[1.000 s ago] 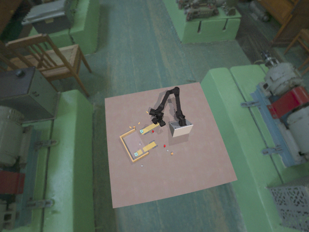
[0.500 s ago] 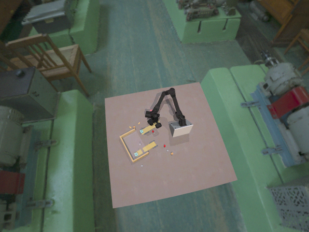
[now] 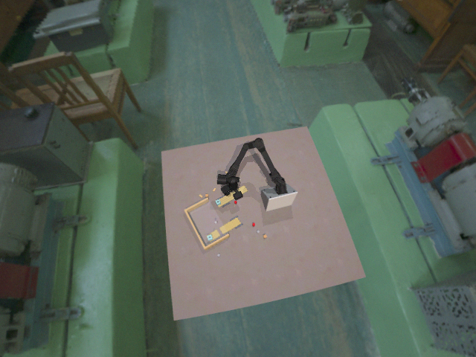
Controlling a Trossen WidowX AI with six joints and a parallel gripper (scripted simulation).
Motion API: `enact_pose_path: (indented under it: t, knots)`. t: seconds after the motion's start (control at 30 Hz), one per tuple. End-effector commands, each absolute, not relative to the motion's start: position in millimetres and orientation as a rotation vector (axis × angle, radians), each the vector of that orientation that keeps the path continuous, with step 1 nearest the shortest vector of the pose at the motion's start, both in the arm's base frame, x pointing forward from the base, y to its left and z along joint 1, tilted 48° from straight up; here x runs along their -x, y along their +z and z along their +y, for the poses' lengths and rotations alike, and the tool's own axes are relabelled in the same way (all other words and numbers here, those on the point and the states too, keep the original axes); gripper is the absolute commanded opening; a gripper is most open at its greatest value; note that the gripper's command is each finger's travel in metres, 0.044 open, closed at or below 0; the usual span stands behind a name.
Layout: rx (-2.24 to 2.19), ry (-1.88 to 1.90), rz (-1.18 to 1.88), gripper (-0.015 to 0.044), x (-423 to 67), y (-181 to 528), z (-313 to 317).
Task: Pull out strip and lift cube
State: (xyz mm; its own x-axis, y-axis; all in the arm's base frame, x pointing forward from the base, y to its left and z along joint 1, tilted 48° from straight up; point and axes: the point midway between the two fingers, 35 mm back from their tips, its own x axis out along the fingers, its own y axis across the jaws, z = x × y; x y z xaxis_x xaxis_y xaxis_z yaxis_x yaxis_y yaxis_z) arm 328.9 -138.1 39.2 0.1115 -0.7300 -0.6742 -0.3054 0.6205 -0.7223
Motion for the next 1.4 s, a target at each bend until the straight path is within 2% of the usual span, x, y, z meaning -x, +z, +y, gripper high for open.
enact_pose_path:
  t: [0.0, 1.37]
  knots:
    - [0.925, -0.386, 1.479, 0.0440, -343.3, 36.8, -131.6]
    - [0.921, -0.386, 1.475, 0.0440, -453.0, 22.3, -84.4]
